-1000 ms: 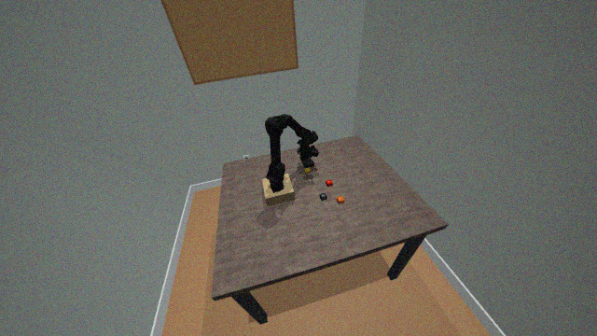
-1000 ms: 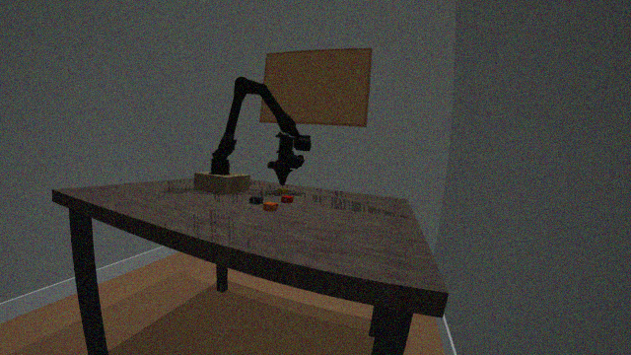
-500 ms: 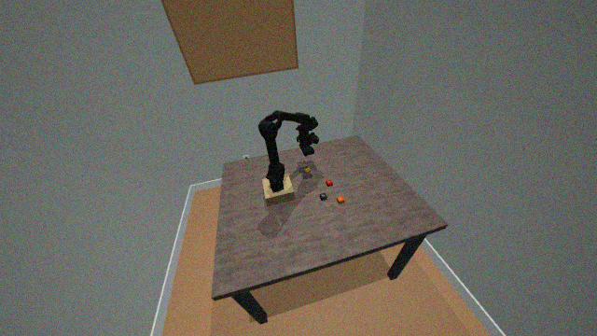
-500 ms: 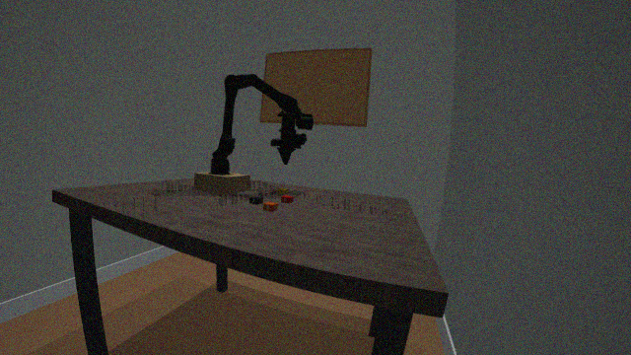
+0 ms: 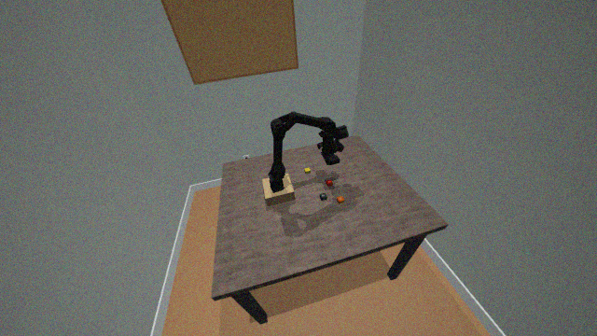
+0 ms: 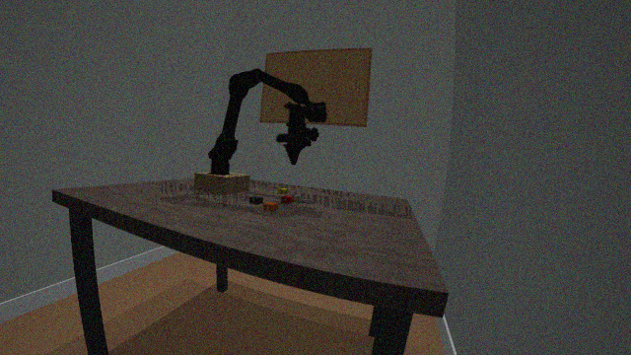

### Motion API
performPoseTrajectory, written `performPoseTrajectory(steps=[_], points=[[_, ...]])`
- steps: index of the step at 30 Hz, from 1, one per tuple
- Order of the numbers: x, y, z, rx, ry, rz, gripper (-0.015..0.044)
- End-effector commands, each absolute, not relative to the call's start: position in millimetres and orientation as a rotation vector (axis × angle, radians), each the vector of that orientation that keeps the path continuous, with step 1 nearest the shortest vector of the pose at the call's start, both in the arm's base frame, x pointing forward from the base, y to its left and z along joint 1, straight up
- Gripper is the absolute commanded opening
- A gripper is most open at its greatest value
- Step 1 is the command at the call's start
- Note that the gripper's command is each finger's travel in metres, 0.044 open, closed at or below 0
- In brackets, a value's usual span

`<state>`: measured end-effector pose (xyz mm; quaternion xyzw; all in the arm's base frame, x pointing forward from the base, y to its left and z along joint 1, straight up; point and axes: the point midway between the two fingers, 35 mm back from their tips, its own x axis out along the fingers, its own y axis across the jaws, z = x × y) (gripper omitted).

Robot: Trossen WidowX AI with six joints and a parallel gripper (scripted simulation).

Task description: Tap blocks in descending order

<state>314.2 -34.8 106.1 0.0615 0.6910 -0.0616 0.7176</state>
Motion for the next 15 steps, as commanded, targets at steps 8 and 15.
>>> performPoseTrajectory(steps=[8, 15], points=[[294, -197, 103, 0.126, 1.54, -0.15, 0.002], [297, -199, 79, 0.126, 1.54, -0.15, 0.002]])
